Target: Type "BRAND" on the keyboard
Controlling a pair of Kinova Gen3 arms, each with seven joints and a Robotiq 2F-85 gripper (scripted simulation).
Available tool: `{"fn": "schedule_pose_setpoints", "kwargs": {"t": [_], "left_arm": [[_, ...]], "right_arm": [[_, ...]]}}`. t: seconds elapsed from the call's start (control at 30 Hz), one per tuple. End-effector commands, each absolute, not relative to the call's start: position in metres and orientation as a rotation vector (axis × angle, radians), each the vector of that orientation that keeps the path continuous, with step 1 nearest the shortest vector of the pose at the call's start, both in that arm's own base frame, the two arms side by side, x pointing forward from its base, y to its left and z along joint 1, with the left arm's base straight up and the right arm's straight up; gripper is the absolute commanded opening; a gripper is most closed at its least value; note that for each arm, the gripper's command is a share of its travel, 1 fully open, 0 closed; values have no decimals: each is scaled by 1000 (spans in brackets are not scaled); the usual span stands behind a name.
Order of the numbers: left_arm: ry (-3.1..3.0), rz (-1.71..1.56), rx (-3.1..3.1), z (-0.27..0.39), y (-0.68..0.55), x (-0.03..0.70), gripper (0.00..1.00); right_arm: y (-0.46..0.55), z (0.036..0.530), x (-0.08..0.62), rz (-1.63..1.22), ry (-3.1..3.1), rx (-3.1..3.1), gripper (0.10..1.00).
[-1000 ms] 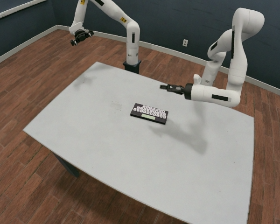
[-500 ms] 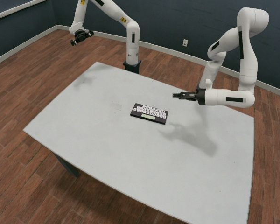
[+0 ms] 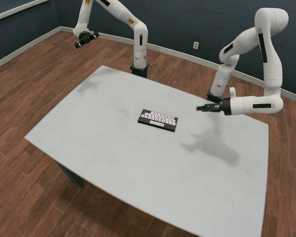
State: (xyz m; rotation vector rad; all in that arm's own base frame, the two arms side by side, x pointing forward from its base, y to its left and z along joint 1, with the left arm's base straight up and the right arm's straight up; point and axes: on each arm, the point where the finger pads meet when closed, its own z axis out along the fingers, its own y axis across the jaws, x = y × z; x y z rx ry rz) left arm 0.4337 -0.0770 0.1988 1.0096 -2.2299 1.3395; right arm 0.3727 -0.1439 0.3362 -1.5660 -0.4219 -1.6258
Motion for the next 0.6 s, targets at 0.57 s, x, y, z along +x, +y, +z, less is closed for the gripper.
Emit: {"fn": "schedule_pose_setpoints", "kwargs": {"t": [0.57], "left_arm": [[-2348, 1232, 1161, 185, 16, 424, 1000]], "right_arm": [[-144, 337, 373, -1627, -423, -1566, 1000]]}}
